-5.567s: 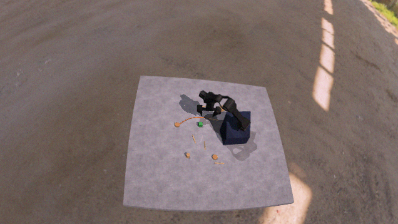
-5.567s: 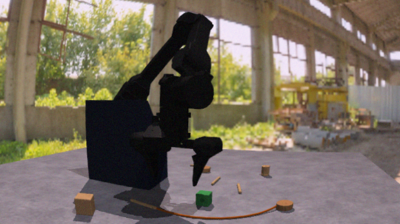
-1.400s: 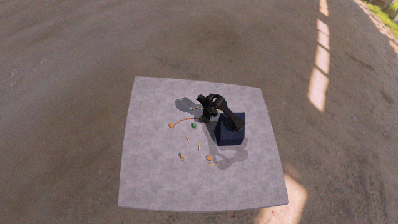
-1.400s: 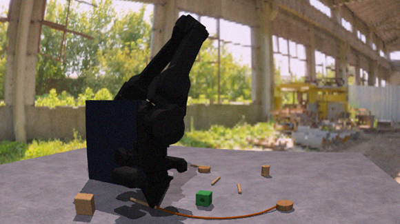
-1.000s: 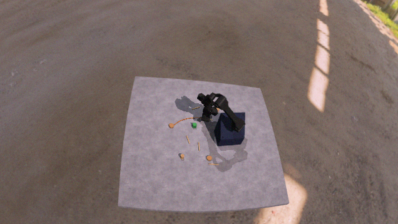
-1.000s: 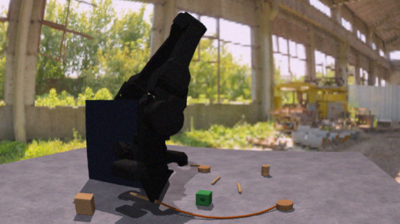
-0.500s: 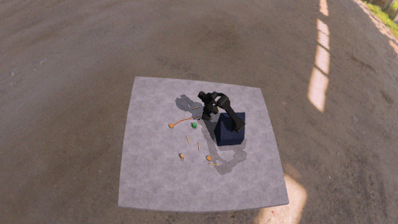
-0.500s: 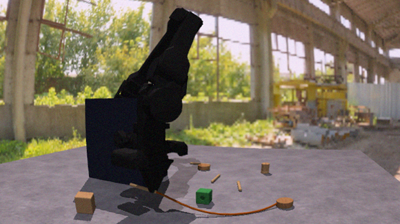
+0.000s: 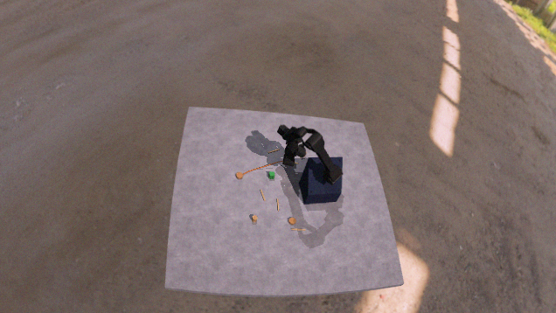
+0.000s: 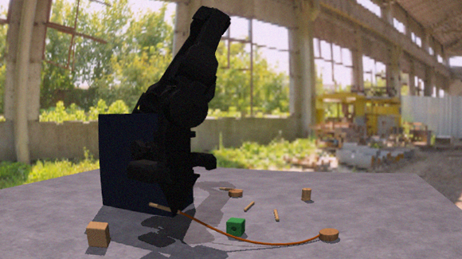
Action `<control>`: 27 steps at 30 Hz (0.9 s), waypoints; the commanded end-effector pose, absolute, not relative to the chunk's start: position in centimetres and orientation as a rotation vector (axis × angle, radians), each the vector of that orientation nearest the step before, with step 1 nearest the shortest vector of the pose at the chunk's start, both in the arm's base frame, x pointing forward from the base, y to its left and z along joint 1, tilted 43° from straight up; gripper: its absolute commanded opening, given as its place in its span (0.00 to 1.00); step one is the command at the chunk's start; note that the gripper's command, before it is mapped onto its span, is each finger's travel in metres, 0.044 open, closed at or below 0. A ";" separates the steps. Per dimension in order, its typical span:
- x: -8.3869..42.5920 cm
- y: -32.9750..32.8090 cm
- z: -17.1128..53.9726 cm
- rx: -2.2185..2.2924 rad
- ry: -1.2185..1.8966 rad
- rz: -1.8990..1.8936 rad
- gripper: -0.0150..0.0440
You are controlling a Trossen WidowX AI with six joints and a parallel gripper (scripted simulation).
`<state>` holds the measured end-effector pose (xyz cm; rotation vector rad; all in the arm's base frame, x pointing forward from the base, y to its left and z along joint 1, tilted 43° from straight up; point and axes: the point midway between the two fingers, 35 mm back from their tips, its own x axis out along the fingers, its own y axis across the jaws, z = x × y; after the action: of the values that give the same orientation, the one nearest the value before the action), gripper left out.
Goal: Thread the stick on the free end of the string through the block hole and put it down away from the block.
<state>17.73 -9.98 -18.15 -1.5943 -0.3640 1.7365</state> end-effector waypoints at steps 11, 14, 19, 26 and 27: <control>18.0 -10.2 -18.2 -1.660 -0.447 1.741 0.25; 18.2 -10.3 -18.3 -1.736 -0.550 1.744 0.25; 18.7 -10.5 -18.4 -1.859 -0.728 1.740 0.25; 19.3 -10.9 -18.6 -2.023 -0.988 1.713 0.25; 19.4 -10.9 -18.6 -2.046 -1.026 1.707 0.25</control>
<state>18.87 -10.69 -18.54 -1.9596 -0.8902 1.7314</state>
